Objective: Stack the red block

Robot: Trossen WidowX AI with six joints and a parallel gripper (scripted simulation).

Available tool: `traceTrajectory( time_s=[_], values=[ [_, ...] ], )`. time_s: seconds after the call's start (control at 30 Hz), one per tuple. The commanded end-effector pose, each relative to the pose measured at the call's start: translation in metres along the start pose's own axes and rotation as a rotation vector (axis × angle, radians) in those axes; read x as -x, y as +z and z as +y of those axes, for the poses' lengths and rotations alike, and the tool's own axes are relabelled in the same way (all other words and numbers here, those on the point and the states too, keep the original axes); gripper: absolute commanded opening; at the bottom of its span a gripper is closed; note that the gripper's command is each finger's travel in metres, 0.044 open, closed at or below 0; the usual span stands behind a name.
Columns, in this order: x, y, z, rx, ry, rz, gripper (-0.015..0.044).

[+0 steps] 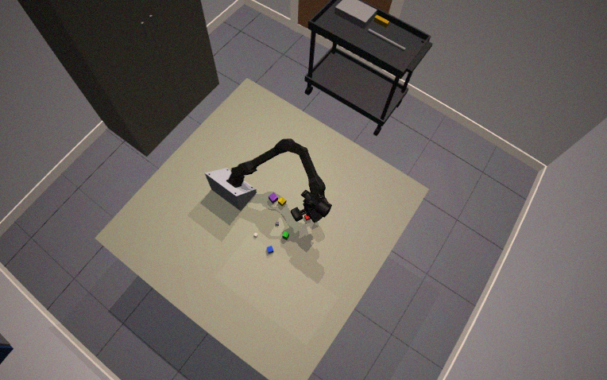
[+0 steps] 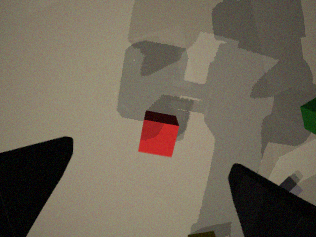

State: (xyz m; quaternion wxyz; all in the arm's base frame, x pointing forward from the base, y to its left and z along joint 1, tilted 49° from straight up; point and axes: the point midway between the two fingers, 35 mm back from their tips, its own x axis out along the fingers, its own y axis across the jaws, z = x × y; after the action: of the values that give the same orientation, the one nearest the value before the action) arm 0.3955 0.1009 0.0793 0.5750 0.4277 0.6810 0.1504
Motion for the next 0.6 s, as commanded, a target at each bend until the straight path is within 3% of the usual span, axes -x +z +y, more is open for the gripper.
traceTrajectory(
  time_s=[0.0,0.57],
  values=[
    [-0.024,-0.003,-0.002,-0.012,-0.002,0.021,0.044],
    [-0.039,-0.004,-0.003,-0.012,-0.002,0.021,0.044]
  ],
)
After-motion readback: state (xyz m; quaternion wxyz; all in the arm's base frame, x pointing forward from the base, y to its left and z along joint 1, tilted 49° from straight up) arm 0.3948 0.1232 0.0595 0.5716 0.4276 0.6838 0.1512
